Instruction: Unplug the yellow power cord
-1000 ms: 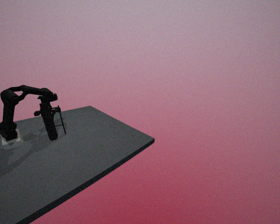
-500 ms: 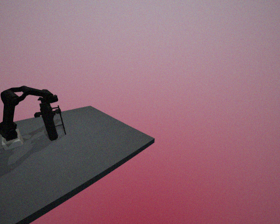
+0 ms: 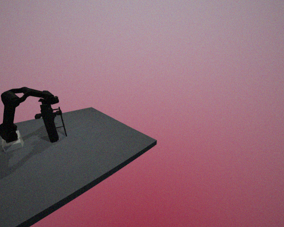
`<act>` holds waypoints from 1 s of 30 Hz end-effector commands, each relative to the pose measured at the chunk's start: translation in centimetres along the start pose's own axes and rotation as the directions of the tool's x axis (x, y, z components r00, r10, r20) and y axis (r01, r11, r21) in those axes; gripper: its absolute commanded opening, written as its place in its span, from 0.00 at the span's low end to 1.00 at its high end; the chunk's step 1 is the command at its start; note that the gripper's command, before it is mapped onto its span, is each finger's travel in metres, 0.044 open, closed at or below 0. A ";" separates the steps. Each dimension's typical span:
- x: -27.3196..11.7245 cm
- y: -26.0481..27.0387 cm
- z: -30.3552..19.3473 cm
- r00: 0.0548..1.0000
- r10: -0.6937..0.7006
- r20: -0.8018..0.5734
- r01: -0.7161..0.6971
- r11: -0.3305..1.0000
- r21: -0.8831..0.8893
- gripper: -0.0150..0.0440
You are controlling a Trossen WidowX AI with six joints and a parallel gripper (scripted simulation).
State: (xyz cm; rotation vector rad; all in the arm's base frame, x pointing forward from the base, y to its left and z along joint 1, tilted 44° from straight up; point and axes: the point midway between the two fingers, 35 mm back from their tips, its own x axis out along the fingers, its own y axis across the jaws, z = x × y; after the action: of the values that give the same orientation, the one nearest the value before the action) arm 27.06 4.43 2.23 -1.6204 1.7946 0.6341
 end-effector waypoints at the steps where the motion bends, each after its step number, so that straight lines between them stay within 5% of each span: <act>1: -0.2 -0.1 0.8 1.000 -0.006 0.010 0.005 1.000 0.002 0.25; 30: -0.7 -0.2 5.1 1.000 -0.008 0.012 0.008 1.000 -0.001 0.30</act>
State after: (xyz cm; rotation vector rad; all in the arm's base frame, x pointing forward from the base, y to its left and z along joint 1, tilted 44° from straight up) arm 28.01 7.63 -0.61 -1.6012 1.7935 0.6272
